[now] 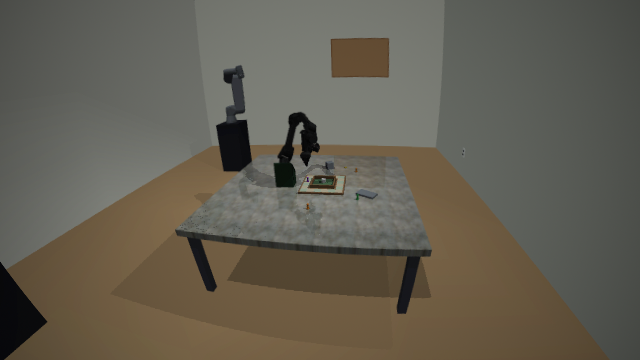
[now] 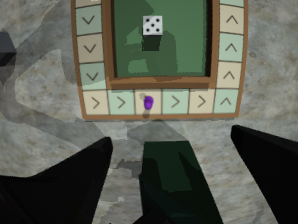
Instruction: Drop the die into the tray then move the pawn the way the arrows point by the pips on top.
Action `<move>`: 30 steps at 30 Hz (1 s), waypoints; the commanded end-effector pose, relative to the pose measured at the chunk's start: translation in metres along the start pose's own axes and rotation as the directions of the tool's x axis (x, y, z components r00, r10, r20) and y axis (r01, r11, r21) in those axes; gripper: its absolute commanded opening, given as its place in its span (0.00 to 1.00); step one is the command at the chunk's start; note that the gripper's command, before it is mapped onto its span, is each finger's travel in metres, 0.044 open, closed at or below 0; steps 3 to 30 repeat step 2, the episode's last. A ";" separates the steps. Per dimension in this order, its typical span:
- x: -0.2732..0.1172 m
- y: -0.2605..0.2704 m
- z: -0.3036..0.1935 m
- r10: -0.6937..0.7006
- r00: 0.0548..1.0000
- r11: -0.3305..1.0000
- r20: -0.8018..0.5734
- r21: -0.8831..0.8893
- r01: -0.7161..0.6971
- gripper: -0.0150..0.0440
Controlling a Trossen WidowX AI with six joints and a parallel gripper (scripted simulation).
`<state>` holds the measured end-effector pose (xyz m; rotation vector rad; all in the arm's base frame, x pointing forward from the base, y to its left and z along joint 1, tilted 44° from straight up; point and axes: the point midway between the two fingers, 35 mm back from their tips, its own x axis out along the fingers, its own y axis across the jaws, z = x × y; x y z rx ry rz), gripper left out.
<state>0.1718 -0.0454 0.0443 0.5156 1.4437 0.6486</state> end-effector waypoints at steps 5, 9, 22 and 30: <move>0.000 0.000 0.000 -0.001 1.000 1.000 0.004 -0.009 0.001 1.00; 0.000 0.000 0.000 -0.001 1.000 1.000 0.004 -0.009 0.001 1.00; 0.000 0.000 0.000 -0.001 1.000 1.000 0.004 -0.009 0.001 1.00; 0.000 0.000 0.000 -0.001 1.000 1.000 0.004 -0.009 0.001 1.00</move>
